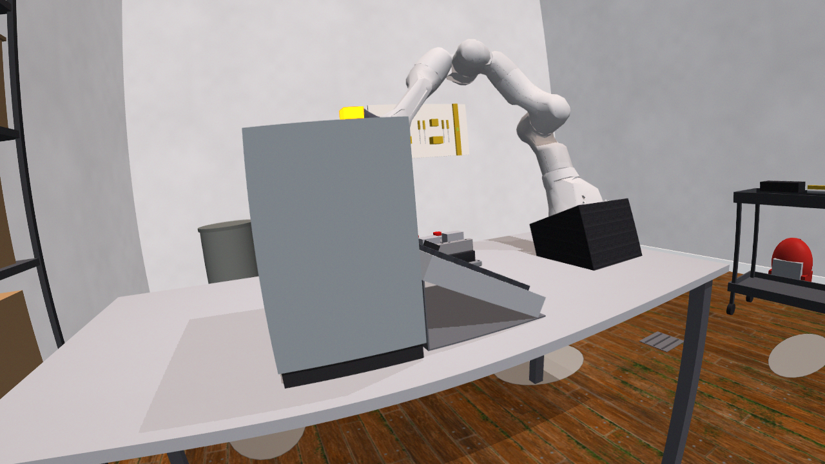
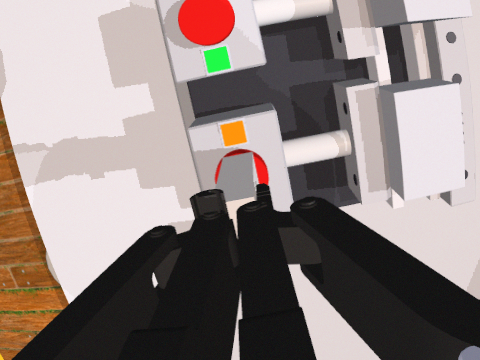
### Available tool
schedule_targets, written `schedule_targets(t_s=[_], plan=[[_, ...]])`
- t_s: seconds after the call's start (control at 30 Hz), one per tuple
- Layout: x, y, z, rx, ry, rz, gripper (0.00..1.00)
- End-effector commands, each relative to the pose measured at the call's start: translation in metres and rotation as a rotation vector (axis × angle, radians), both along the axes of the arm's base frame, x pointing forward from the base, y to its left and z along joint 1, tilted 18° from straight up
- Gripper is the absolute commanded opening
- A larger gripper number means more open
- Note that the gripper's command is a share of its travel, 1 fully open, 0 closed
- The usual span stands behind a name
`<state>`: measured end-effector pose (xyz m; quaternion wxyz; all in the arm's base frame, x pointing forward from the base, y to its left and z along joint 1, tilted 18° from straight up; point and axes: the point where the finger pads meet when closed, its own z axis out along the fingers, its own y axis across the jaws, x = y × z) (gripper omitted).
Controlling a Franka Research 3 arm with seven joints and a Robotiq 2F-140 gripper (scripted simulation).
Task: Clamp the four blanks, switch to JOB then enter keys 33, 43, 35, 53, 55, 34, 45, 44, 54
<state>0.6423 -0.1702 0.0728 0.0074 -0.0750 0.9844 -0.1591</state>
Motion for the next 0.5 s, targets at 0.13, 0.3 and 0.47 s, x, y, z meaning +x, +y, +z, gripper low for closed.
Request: schedule_targets(t_s=[0.13,0.3,0.47], plan=[[0.0009,-0.0042,-0.0061,-0.002,-0.002,0.002,0.0],[0.001,-0.0047,-0.0076,-0.002,-0.002,0.002,0.0],[0.001,-0.0048,-0.0079,-0.002,-0.002,0.002,0.0]])
